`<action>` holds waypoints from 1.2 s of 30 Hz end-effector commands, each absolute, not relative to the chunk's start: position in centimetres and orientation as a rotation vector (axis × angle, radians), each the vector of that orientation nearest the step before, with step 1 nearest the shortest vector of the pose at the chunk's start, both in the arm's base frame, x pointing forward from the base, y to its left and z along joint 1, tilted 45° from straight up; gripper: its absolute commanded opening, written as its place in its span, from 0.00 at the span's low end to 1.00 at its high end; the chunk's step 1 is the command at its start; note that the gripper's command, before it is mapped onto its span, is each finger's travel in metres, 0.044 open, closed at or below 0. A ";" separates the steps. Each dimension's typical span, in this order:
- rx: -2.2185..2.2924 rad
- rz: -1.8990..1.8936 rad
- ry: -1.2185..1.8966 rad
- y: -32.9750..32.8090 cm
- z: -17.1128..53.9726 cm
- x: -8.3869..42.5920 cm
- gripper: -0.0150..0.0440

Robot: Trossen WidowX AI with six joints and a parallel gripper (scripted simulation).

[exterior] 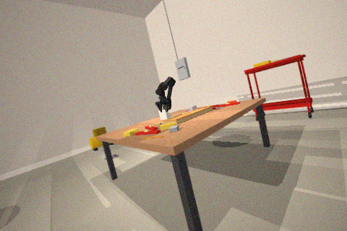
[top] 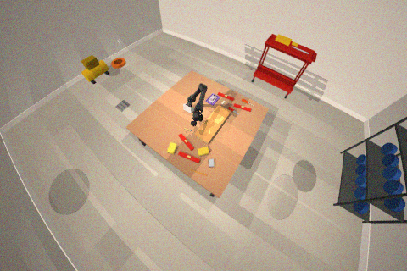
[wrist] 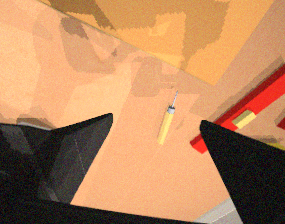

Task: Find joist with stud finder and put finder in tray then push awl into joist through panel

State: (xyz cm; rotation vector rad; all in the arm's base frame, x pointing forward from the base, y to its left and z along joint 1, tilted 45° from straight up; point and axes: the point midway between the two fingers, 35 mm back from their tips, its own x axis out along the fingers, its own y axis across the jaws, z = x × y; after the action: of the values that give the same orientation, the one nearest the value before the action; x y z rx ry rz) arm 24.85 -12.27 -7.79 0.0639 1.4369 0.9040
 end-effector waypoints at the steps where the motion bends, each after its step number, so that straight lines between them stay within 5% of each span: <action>1: 0.164 0.894 1.504 -15.2 -12.5 20.6 1.00; 6: 0.256 0.913 1.534 -16.3 -16.4 16.5 1.00; 36: 0.258 0.914 1.533 -14.7 -18.4 16.9 1.00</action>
State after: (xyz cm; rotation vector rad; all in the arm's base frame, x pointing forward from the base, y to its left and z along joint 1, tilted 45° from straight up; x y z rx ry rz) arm 16.98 -15.36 -17.89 0.2494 1.5326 0.9136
